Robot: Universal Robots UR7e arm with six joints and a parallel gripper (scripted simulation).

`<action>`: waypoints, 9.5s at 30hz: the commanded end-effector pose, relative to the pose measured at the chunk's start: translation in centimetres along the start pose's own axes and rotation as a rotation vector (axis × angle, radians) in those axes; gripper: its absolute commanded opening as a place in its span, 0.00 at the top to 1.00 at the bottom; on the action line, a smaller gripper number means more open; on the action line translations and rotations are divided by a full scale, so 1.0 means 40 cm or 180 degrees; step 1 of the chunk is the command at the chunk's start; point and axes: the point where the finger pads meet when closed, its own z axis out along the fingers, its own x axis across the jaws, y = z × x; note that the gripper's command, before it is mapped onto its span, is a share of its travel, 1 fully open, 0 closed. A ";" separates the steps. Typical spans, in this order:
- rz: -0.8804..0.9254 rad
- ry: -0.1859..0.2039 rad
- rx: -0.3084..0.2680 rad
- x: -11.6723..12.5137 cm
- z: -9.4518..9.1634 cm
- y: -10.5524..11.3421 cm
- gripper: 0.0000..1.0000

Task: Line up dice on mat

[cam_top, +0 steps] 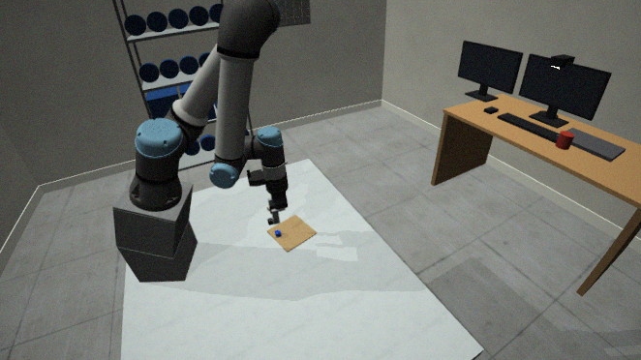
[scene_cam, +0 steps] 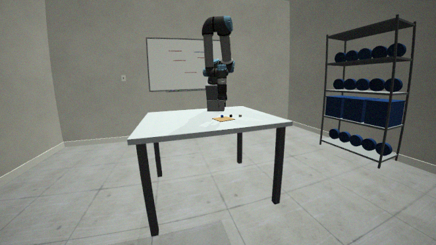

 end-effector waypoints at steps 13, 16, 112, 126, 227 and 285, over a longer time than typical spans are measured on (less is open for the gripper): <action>0.0000 -0.0001 -0.0003 0.000 -0.001 0.001 0.00; 0.0001 -0.0001 -0.0003 0.000 -0.001 0.001 0.00; 0.6263 -0.0013 0.0014 0.341 0.036 0.013 0.00; 0.7294 -0.0006 0.0005 0.374 0.039 0.011 0.00; 0.8190 0.0003 -0.0002 0.400 0.091 0.005 0.30; 0.8190 0.0003 -0.0002 0.405 0.171 0.006 0.30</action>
